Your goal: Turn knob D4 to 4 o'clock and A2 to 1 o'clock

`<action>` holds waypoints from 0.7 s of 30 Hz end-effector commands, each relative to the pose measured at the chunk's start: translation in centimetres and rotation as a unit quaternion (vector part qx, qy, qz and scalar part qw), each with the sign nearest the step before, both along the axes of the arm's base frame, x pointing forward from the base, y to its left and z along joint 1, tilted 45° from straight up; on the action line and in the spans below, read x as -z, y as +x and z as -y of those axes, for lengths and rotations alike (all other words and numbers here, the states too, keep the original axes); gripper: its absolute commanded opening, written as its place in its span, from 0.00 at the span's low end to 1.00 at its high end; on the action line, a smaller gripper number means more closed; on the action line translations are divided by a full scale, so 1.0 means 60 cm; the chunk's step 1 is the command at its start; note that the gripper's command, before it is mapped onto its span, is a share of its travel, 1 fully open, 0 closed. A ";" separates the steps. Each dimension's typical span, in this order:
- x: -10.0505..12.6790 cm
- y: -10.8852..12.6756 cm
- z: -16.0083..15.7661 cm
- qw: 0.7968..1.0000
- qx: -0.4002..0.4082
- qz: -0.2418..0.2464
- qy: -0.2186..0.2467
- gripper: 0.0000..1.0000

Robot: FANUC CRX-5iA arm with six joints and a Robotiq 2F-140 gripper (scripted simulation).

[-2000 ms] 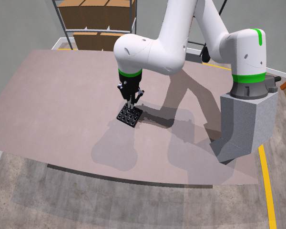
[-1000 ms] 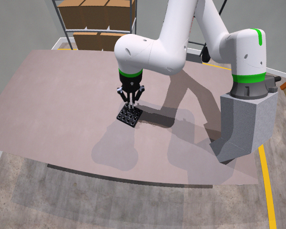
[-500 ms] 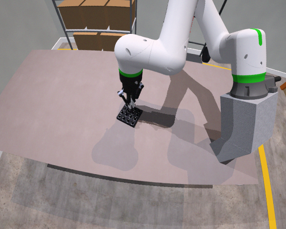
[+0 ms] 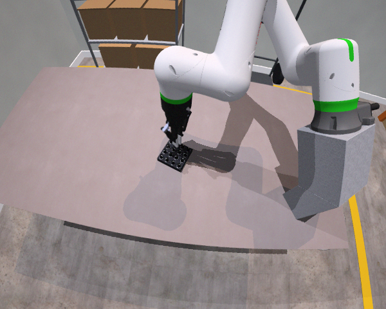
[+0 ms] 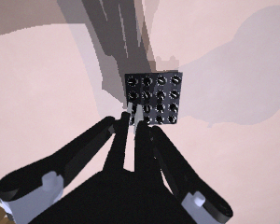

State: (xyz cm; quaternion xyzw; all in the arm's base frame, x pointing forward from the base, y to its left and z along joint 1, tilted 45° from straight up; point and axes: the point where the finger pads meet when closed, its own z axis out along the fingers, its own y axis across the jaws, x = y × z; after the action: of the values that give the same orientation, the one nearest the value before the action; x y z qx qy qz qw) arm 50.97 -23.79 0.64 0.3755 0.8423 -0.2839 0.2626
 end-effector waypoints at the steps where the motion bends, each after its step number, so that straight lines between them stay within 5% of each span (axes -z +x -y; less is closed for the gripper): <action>1: 0.000 0.000 0.000 0.999 -0.028 -0.031 -0.008 0.05; 21: 0.000 0.000 0.000 0.991 -0.091 -0.092 -0.028 0.05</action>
State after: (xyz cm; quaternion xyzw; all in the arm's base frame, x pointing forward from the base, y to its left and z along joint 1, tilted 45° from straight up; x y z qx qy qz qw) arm 50.98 -23.79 0.65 0.2685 0.8831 -0.3139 0.2224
